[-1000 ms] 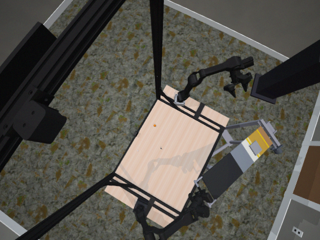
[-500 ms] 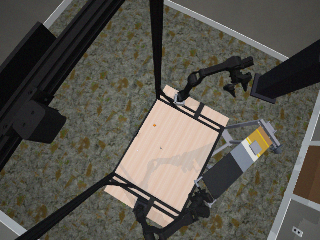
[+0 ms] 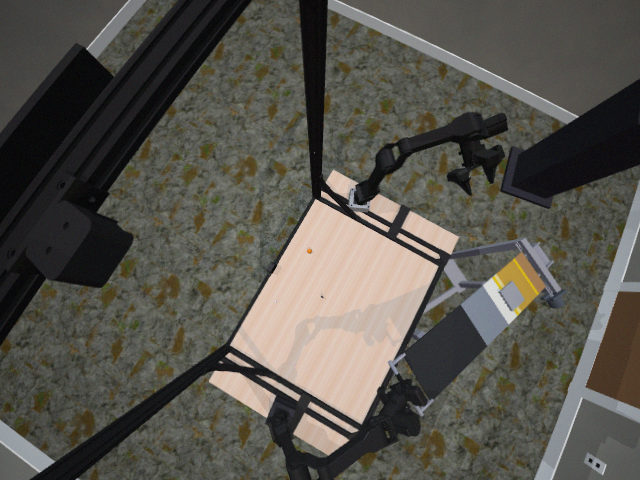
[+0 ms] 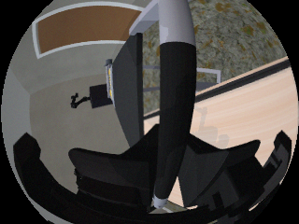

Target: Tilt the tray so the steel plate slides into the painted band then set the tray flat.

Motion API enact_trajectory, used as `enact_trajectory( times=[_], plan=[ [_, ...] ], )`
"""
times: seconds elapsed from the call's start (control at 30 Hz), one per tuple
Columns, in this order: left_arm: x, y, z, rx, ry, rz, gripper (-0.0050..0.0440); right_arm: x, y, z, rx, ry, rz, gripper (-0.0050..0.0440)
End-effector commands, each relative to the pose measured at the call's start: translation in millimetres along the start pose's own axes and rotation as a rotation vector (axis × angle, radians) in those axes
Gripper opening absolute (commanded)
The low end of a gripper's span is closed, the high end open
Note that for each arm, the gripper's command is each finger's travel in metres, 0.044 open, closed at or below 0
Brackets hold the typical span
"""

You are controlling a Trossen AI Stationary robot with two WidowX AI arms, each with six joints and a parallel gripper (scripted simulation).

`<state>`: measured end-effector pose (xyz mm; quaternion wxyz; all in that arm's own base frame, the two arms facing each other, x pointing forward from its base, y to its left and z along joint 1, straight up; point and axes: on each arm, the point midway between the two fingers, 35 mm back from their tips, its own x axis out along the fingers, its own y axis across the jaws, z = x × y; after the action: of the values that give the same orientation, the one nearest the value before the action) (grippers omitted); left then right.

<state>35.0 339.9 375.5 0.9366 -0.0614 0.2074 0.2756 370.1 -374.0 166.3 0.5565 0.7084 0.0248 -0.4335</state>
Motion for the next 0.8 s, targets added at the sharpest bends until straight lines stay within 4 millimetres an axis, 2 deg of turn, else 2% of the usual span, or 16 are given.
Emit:
enact_trajectory(
  times=[0.0, 0.77],
  plan=[
    [-0.2, 0.2, 0.0, 0.001, 0.0, 0.001, 0.044, -17.8, 24.3, 1.9, -0.001, -0.007, 0.057, 0.0],
    [-0.2, 0.2, 0.0, 0.001, 0.0, 0.001, 0.044, -20.7, 31.0, 1.9, -0.001, -0.007, 0.073, 0.0]
  ],
)
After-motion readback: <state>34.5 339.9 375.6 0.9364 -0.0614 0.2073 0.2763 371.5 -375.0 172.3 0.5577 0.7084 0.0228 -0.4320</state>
